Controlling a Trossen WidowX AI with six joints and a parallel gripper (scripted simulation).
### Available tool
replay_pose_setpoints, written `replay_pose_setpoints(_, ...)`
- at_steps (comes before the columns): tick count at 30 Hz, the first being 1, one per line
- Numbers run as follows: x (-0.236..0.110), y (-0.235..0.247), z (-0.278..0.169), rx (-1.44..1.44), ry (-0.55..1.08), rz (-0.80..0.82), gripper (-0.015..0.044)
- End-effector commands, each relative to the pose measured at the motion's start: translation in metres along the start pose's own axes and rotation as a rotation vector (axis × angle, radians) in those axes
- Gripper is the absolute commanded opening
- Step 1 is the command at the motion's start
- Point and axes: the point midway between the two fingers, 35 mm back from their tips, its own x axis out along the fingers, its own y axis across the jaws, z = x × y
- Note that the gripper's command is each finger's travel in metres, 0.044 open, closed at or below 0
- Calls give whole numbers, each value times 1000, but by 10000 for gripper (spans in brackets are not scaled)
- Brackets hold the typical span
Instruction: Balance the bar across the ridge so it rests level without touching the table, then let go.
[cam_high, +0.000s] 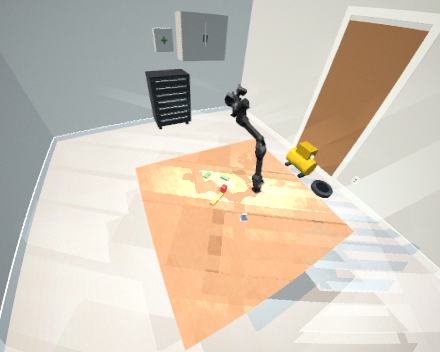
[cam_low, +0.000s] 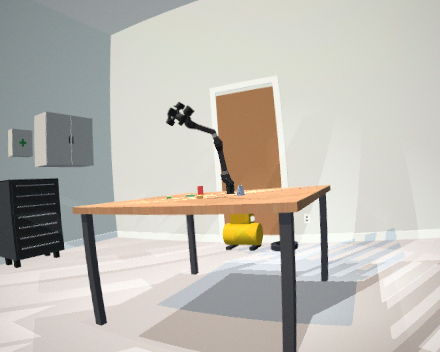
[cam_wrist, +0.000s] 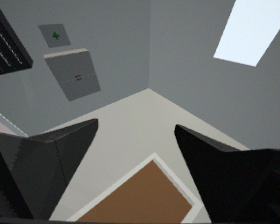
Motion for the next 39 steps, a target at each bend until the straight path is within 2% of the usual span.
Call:
replay_pose_setpoints(1,0,1,1,0,-4,5,374)
replay_pose_setpoints(3,-5,12,11,4,-36,44,321)
replay_pose_setpoints(4,-8,21,19,7,-60,74,315)
replay_pose_setpoints(10,-37,69,63,24,-200,259,315)
replay_pose_setpoints(17,-88,121,108,37,-352,485,315)
replay_pose_setpoints(28,-196,186,158,30,-557,860,315)
replay_pose_setpoints(39,-323,225,172,-35,-702,1247,315)
